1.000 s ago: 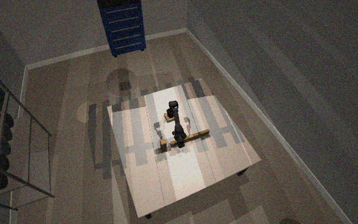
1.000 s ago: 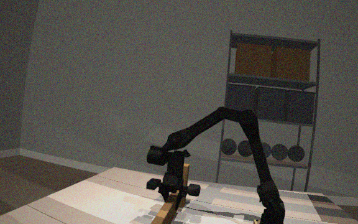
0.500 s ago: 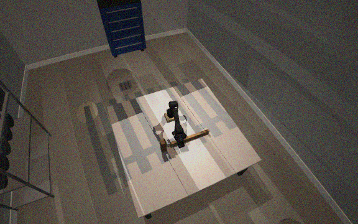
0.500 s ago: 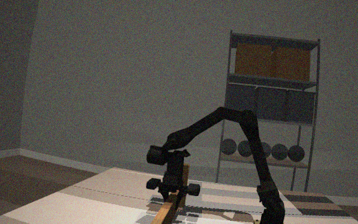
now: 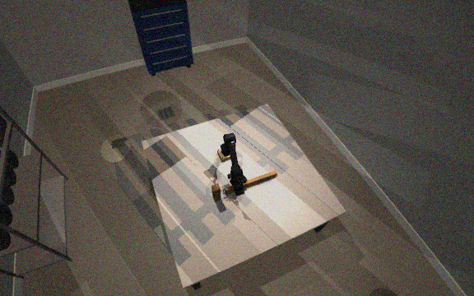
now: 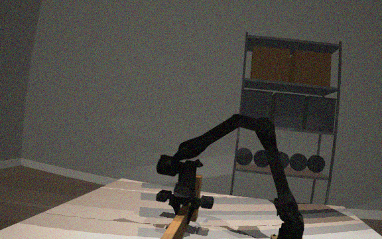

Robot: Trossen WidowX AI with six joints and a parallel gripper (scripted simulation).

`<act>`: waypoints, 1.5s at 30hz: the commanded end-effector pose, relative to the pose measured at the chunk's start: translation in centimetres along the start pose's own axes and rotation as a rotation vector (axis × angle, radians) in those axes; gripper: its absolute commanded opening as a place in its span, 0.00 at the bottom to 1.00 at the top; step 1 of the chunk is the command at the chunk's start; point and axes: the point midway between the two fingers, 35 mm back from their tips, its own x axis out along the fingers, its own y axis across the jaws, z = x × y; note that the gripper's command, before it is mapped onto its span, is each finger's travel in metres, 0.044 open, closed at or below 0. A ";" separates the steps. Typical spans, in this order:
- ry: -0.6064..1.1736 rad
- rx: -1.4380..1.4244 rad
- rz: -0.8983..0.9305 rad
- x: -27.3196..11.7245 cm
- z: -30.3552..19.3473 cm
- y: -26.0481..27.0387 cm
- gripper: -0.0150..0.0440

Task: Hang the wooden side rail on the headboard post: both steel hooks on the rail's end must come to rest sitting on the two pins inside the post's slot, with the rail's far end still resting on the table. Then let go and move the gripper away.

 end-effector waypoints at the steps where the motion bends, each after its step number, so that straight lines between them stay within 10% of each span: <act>1: 0.002 -0.001 -0.011 -0.2 -0.1 -0.1 0.25; 45: 0.003 -0.001 -0.011 -0.4 -0.5 -0.2 0.25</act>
